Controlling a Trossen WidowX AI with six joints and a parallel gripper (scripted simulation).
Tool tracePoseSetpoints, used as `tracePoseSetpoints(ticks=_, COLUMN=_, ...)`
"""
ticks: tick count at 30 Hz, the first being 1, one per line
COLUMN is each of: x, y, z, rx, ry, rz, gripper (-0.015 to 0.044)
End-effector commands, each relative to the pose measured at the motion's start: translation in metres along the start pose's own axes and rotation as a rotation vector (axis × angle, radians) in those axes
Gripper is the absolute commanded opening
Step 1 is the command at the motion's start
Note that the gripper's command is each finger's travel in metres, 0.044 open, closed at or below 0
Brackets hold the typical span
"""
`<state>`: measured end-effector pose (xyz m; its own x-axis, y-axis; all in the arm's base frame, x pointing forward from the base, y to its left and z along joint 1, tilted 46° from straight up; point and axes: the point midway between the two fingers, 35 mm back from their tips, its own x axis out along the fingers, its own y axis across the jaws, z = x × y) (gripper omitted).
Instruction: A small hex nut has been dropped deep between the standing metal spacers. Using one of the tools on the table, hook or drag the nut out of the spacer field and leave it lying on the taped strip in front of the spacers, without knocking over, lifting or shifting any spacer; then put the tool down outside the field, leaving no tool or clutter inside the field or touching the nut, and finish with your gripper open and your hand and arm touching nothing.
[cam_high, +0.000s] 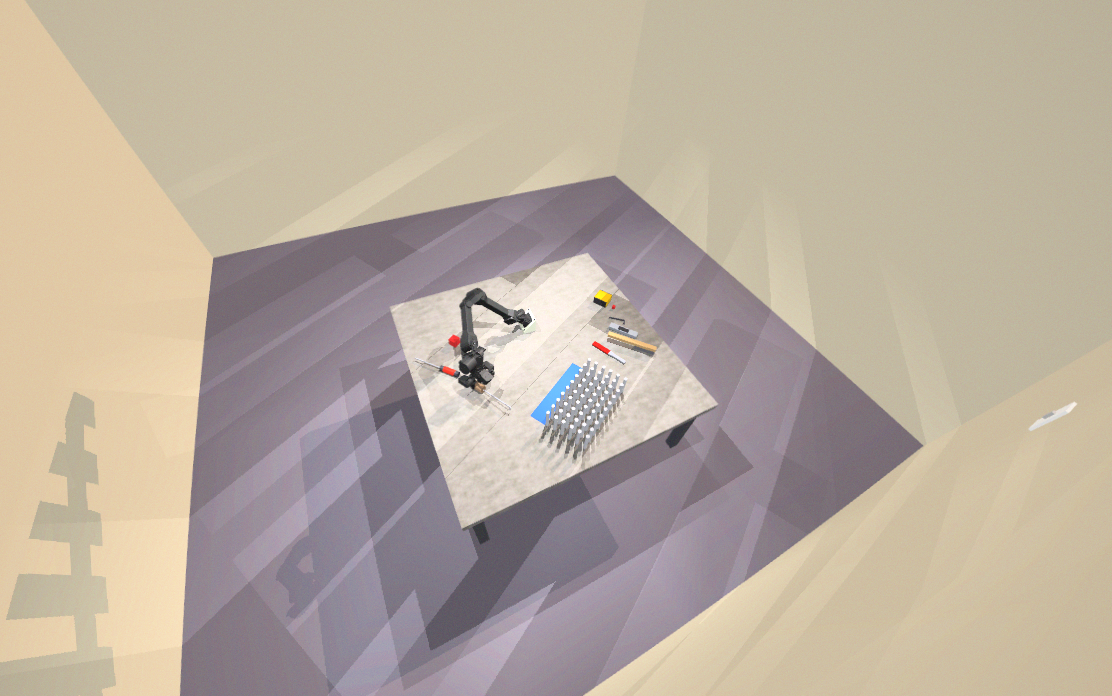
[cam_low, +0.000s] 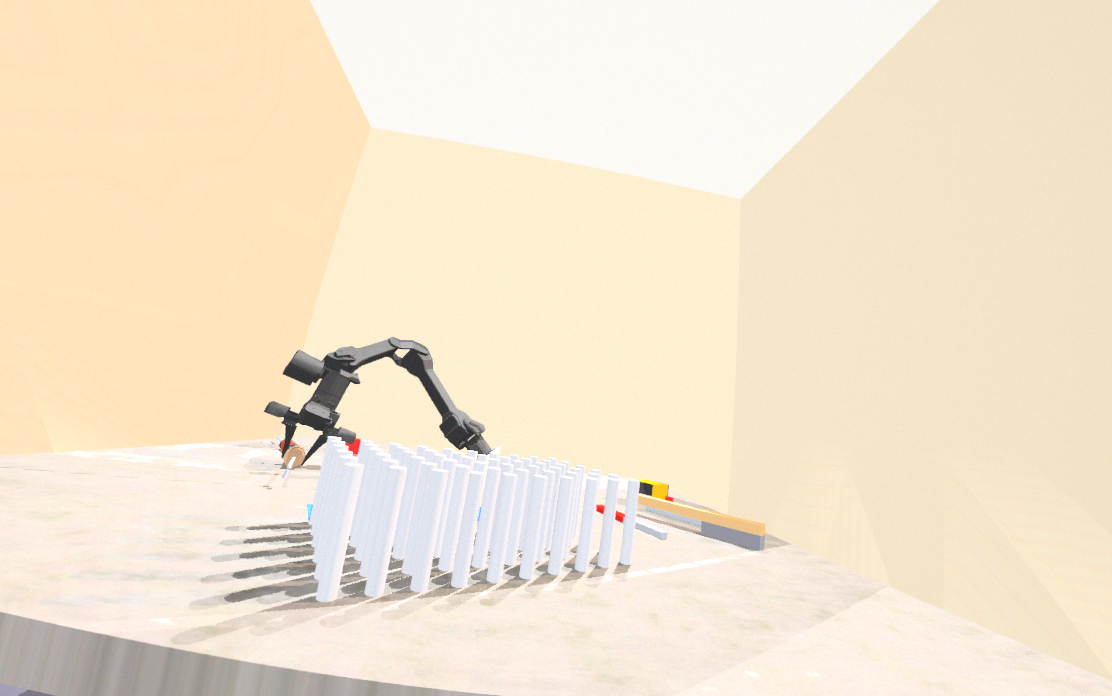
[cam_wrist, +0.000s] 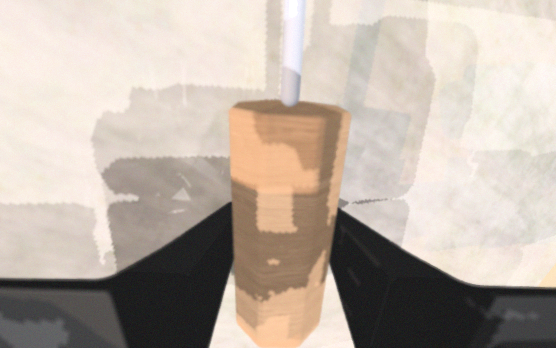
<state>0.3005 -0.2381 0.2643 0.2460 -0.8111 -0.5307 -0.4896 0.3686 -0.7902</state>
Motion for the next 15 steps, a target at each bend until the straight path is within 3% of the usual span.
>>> tracePoseSetpoints(ticks=1, x=0.0053, y=0.0060, z=-0.0003, rx=-0.002, ry=0.001, rz=0.005, gripper=0.0000)
tracePoseSetpoints(ticks=15, x=0.0054, y=0.0060, z=-0.0002, rx=0.024, ry=-0.008, rz=-0.048, gripper=0.0000)
